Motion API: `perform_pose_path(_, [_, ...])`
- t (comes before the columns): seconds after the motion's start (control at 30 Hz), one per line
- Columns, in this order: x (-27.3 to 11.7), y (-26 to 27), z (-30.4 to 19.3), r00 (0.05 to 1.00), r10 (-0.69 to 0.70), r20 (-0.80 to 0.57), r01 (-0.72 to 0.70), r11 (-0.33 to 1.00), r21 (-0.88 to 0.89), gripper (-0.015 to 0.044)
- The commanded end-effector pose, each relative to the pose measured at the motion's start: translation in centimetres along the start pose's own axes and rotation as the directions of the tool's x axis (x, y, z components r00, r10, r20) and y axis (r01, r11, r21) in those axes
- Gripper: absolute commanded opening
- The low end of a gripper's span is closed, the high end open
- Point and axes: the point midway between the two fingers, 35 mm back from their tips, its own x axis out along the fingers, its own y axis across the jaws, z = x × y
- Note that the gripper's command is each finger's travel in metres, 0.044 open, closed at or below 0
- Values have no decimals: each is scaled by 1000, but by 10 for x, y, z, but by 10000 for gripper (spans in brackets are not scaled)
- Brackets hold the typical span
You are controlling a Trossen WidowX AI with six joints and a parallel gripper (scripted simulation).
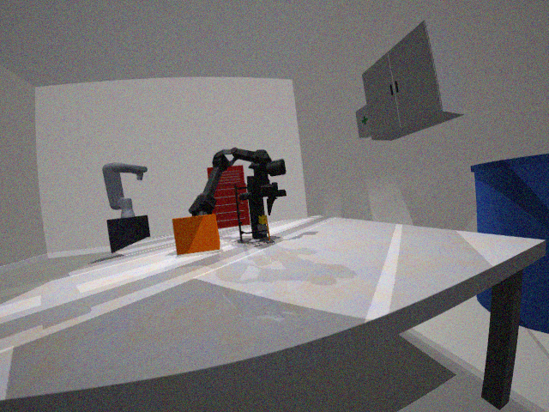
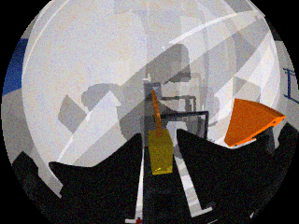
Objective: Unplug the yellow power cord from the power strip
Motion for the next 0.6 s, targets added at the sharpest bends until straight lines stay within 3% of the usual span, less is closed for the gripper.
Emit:
perform_pose_path(0.0, [0, 0, -7, 1000, 3, -4, -3, 1000, 4, 160])
perform_pose_path(0.57, [3, -1, -24, 1000, 3, -6, -3, 1000, 4, 160])
